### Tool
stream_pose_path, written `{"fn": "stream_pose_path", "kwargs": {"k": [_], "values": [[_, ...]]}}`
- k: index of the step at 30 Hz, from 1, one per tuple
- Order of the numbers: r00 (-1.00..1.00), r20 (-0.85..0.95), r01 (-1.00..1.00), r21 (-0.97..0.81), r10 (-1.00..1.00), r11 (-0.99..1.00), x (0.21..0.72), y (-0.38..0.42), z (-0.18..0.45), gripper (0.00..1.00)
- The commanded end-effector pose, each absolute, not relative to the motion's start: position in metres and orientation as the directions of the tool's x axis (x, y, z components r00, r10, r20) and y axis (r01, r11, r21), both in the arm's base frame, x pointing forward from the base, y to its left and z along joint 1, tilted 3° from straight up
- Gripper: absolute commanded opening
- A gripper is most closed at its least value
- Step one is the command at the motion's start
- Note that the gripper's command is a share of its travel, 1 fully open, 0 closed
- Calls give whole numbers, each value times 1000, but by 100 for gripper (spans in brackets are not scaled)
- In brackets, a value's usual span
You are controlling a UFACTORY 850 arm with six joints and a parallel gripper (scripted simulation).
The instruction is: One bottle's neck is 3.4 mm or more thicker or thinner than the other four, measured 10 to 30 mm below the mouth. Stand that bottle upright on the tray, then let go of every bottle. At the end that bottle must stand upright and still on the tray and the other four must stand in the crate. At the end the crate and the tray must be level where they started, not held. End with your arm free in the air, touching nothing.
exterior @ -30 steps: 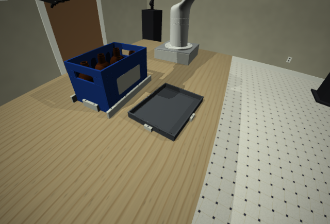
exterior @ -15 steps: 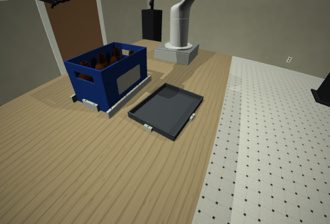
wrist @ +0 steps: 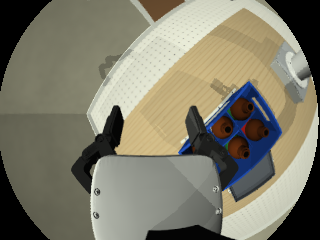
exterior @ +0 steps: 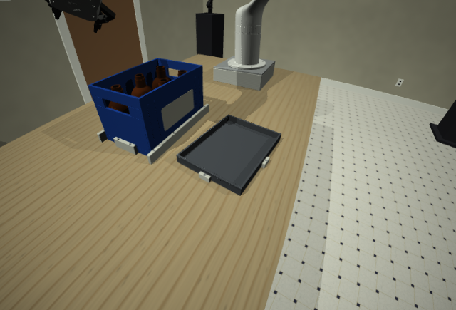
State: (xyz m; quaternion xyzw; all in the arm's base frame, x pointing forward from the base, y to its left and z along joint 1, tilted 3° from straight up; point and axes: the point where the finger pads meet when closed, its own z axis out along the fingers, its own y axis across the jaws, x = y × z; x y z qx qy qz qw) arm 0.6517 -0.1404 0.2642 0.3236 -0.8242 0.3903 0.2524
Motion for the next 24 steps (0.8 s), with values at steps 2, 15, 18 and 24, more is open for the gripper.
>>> {"fn": "stream_pose_path", "kwargs": {"k": [2, 15, 18, 24], "values": [[-768, 546, -617, -489, -336, 616, 632, -133, 243, 100], [-910, 350, -371, -449, -222, 813, 604, -112, 214, 100], [-949, 278, -259, -416, -149, 872, 595, -102, 205, 100], [-982, 188, -98, -361, -31, 927, 585, -89, 196, 100]]}}
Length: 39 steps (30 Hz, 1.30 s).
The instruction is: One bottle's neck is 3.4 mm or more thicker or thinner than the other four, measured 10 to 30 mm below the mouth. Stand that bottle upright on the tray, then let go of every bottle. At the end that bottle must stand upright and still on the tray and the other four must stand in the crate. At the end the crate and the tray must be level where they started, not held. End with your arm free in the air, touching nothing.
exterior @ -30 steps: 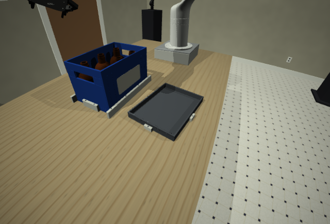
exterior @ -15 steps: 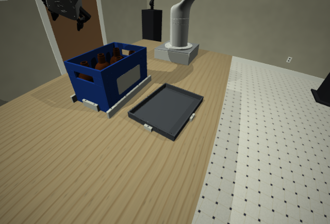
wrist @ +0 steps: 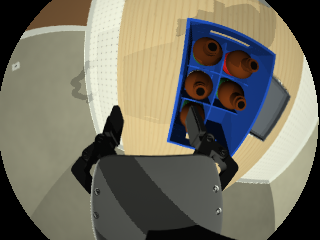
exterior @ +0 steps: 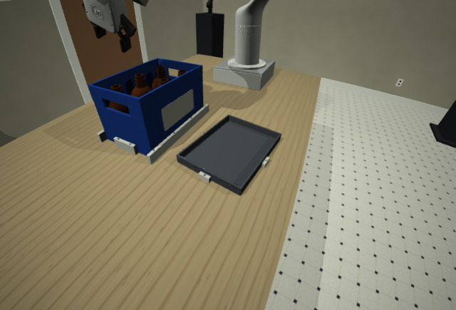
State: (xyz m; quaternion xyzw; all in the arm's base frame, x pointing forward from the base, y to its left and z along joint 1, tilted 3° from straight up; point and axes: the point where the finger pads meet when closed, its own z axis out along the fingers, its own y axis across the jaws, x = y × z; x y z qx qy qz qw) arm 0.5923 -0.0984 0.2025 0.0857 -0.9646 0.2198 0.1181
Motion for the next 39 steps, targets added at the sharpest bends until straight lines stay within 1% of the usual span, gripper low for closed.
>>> {"fn": "stream_pose_path", "kwargs": {"k": [1, 6, 8, 9, 12, 23, 25, 28, 34, 35, 39], "values": [[-985, 174, -71, -351, -9, 934, 583, -87, 195, 100], [-988, 110, 67, -295, 104, 953, 577, -77, 189, 100], [-988, 110, 67, -295, 104, 953, 577, -77, 189, 100], [-982, 78, 147, -260, 172, 954, 574, -71, 187, 100], [-971, 52, 216, -228, 233, 949, 572, -67, 185, 100], [-865, -29, 501, -81, 501, 861, 566, -51, 182, 100], [-865, -29, 501, -81, 501, 861, 566, -51, 182, 100], [-813, -45, 582, -34, 580, 813, 565, -48, 182, 100], [-809, -46, 587, -30, 586, 809, 565, -47, 182, 100], [-809, -46, 587, -30, 586, 809, 565, -47, 182, 0], [-809, -46, 587, -30, 586, 809, 565, -47, 182, 0]]}}
